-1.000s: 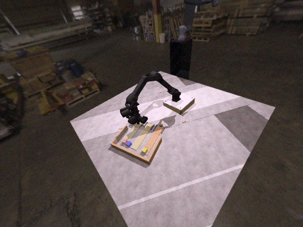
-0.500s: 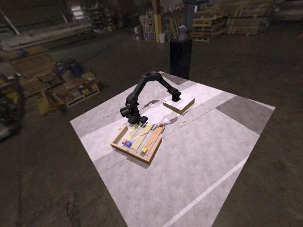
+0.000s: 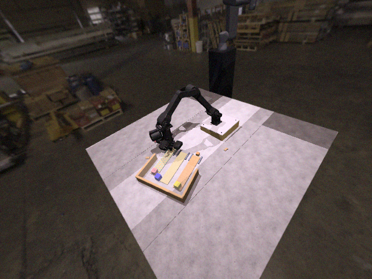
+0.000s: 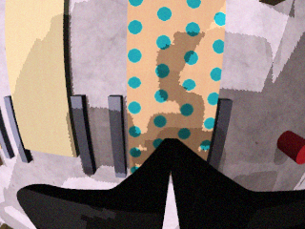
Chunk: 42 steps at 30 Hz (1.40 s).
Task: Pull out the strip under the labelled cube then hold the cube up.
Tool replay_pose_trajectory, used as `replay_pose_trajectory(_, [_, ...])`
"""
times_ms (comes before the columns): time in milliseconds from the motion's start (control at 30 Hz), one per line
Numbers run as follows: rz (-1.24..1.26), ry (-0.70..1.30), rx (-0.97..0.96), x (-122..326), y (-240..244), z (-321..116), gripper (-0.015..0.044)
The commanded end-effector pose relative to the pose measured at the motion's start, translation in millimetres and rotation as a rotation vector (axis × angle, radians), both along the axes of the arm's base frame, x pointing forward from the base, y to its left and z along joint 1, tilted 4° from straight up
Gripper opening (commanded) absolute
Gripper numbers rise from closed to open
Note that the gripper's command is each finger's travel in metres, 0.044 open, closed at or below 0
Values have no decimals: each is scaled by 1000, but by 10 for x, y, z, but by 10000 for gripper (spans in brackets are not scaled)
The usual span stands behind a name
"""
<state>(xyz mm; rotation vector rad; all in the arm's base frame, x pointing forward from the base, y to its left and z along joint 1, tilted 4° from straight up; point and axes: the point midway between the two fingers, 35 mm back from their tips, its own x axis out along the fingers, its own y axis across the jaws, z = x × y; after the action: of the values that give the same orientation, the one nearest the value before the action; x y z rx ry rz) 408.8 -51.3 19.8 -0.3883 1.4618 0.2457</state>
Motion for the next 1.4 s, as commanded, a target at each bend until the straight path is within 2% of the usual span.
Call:
replay_pose_trajectory(0, [0,19,1,-108,-40,-58,0])
replay_pose_trajectory(1367, [0,25,-2,-666,-295,-111,0])
